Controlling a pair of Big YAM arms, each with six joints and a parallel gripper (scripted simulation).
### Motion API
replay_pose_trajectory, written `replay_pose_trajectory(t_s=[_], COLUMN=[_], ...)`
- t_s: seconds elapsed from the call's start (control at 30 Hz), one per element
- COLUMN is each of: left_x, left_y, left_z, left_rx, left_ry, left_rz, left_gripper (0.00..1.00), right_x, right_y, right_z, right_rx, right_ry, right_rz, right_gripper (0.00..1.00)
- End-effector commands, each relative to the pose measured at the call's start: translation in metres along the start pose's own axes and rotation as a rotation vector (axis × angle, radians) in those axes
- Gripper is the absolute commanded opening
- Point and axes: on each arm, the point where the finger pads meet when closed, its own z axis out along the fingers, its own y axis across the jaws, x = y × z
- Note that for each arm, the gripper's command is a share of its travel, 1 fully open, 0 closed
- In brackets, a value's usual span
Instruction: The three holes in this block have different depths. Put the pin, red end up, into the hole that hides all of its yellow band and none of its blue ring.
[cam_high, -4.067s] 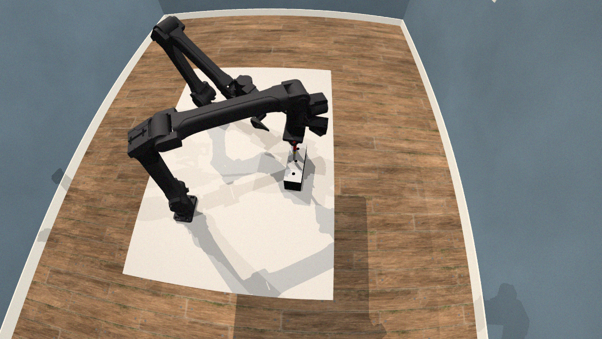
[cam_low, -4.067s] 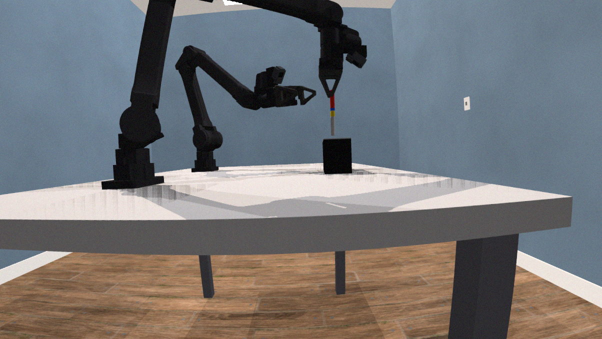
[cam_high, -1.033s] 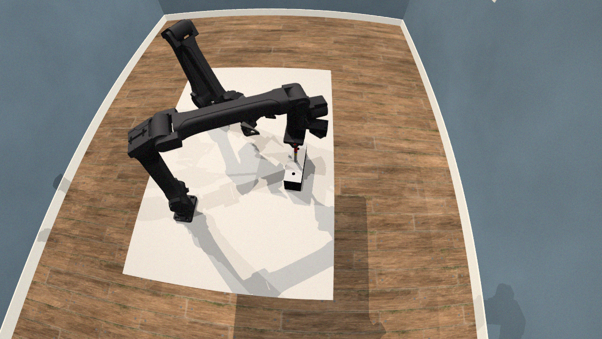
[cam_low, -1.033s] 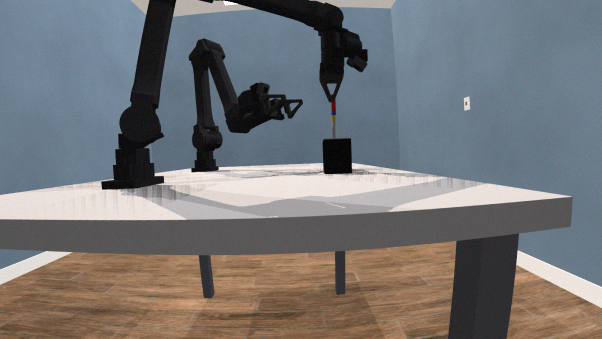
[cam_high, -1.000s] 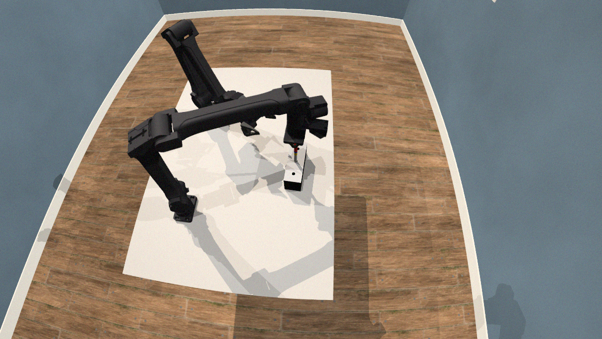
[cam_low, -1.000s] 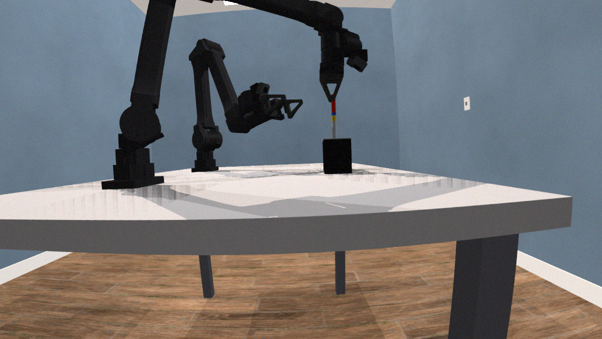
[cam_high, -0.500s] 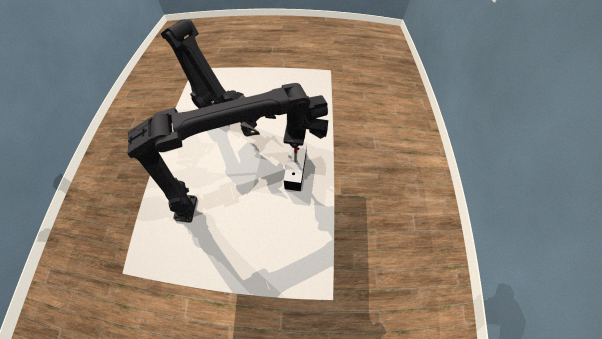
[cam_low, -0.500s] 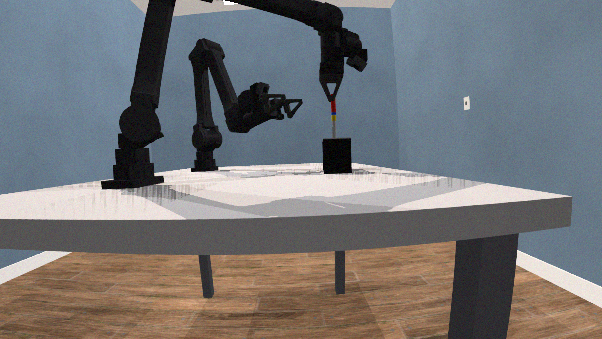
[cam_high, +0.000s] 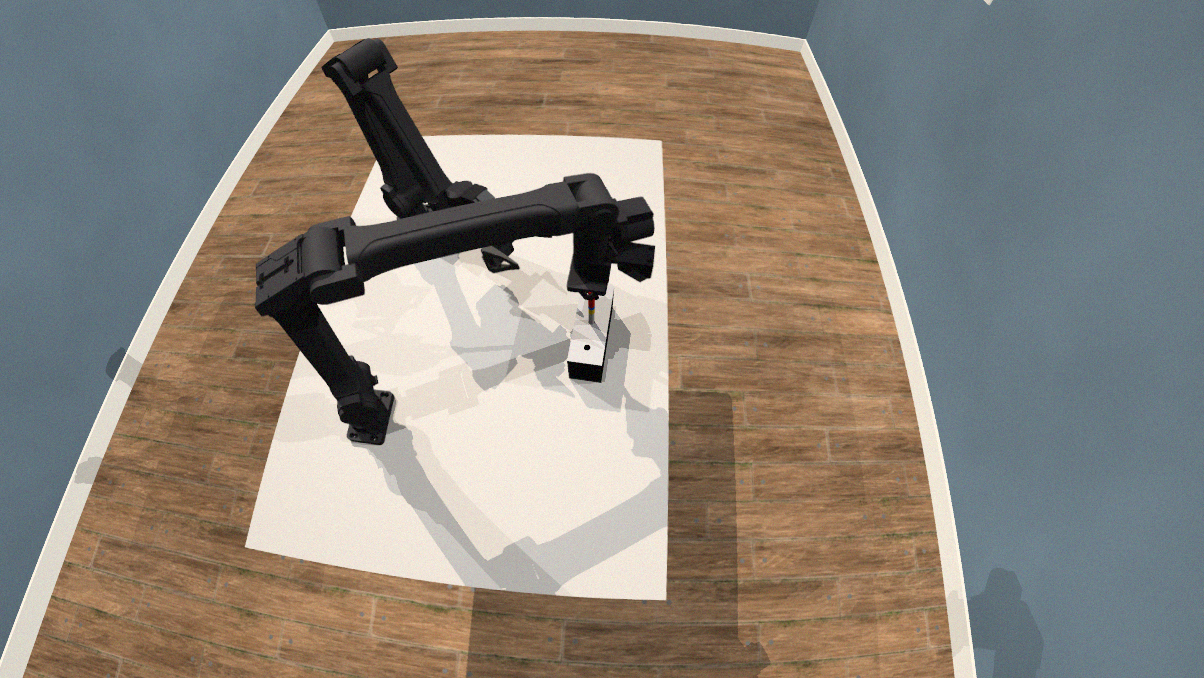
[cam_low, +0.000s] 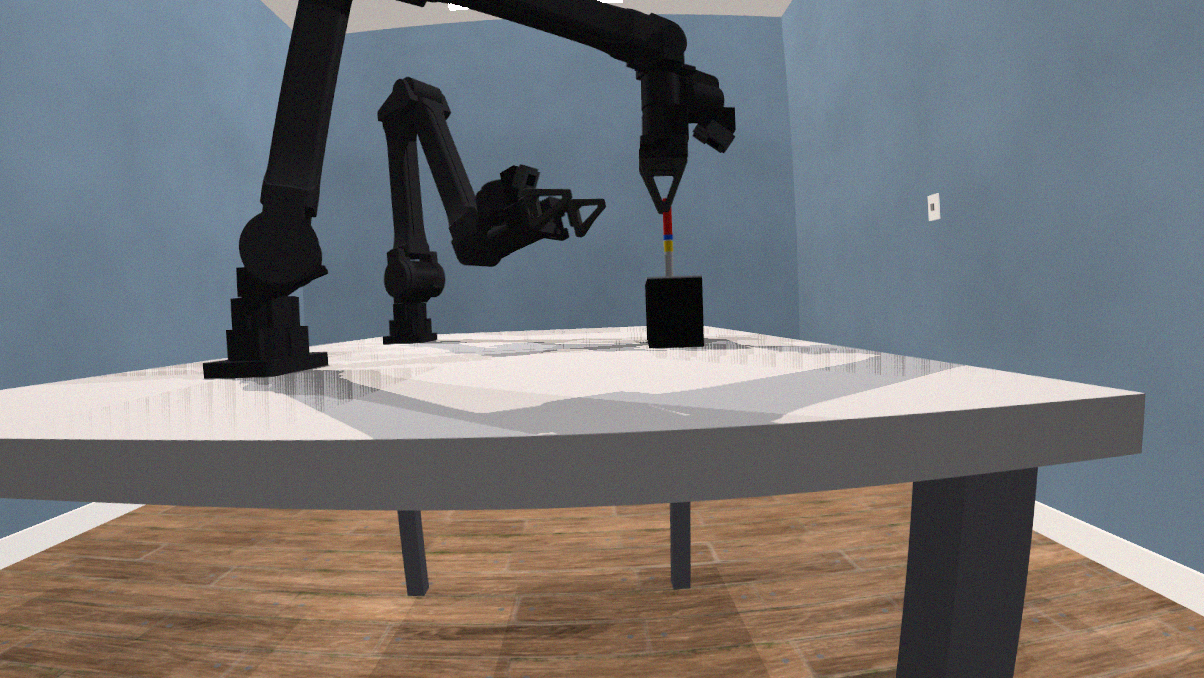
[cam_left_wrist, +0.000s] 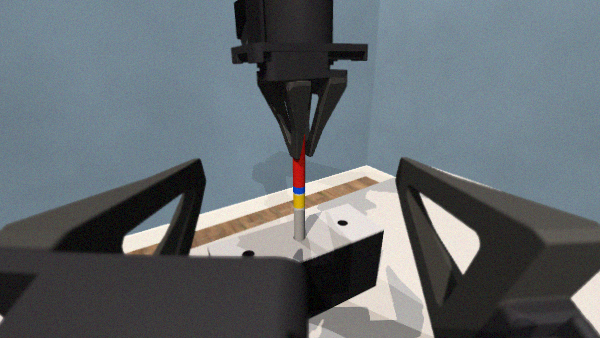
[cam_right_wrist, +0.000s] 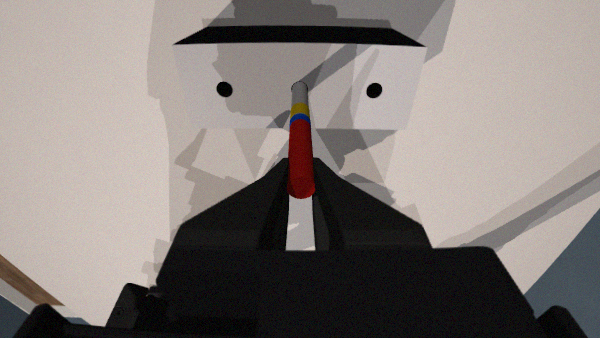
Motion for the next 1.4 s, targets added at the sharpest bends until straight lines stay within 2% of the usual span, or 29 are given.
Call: replay_pose_trajectory(t_s=[0.0, 0.43, 0.7, 1.1, 1.37], left_x=[-0.012, -0.012, -0.012, -0.012, -0.012], left_y=[-0.002, -0.002, -0.002, -0.002, -0.002], left_z=[0.012, 0.012, 0.012, 0.012, 0.012], left_rx=[0.003, 0.003, 0.003, 0.003, 0.003], left_ry=[-0.048, -0.048, -0.048, -0.048, -0.048], left_rz=[-0.004, -0.004, -0.004, -0.004, -0.004], left_gripper=[1.00, 1.00, 1.00, 1.00, 1.00], right_x=[-0.006, -0.010, -0.010, -0.010, -0.011], right_y=[0.000, -0.004, -0.005, -0.004, -0.004], right_z=[0.010, 0.010, 0.033, 0.035, 0.053], right_rx=[-0.001, -0.017, -0.004, -0.015, -0.006], right_ry=[-0.004, -0.029, -0.006, -0.025, -0.011], right_rz=[0.022, 0.035, 0.034, 0.034, 0.035], right_gripper=[0.05, 0.05, 0.05, 0.05, 0.05])
